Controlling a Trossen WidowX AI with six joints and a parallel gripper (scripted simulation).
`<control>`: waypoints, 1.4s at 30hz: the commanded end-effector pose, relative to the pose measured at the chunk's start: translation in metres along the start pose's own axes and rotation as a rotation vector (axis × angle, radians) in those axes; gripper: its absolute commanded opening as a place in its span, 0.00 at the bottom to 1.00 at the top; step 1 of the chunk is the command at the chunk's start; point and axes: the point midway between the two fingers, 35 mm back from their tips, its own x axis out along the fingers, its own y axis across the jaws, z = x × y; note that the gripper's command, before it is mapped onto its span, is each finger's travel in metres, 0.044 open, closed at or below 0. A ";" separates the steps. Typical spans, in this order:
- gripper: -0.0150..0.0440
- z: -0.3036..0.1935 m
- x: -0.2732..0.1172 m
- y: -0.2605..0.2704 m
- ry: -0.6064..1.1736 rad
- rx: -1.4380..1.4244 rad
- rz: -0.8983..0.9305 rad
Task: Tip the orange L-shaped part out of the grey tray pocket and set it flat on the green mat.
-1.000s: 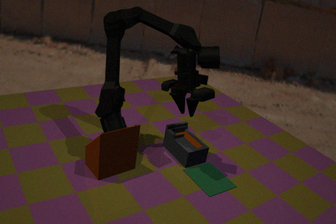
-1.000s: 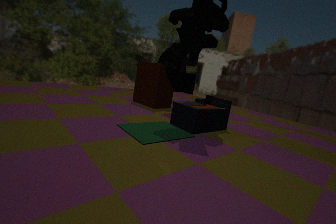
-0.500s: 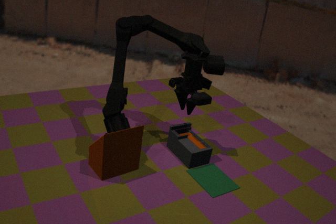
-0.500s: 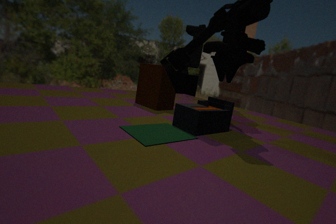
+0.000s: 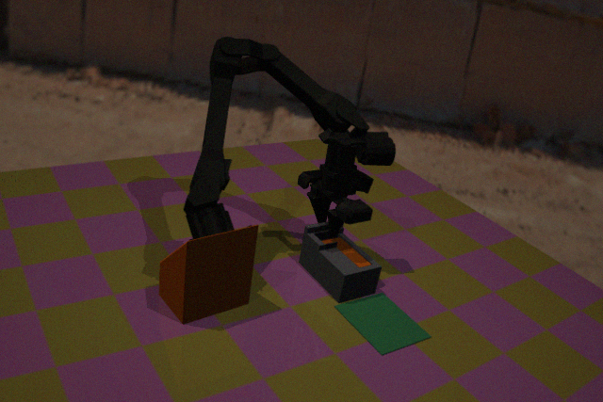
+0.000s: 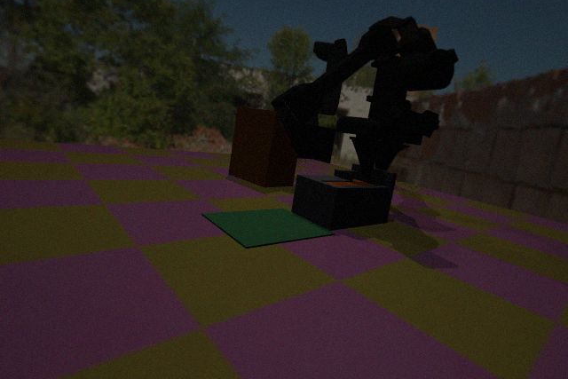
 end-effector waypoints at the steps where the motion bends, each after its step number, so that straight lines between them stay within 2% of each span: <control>1: 0.56 -0.001 0.007 0.000 0.005 0.007 0.004; 19: 0.56 -0.002 0.036 0.001 0.005 0.007 0.006; 42: 0.56 -0.001 0.029 0.004 -0.002 0.003 0.006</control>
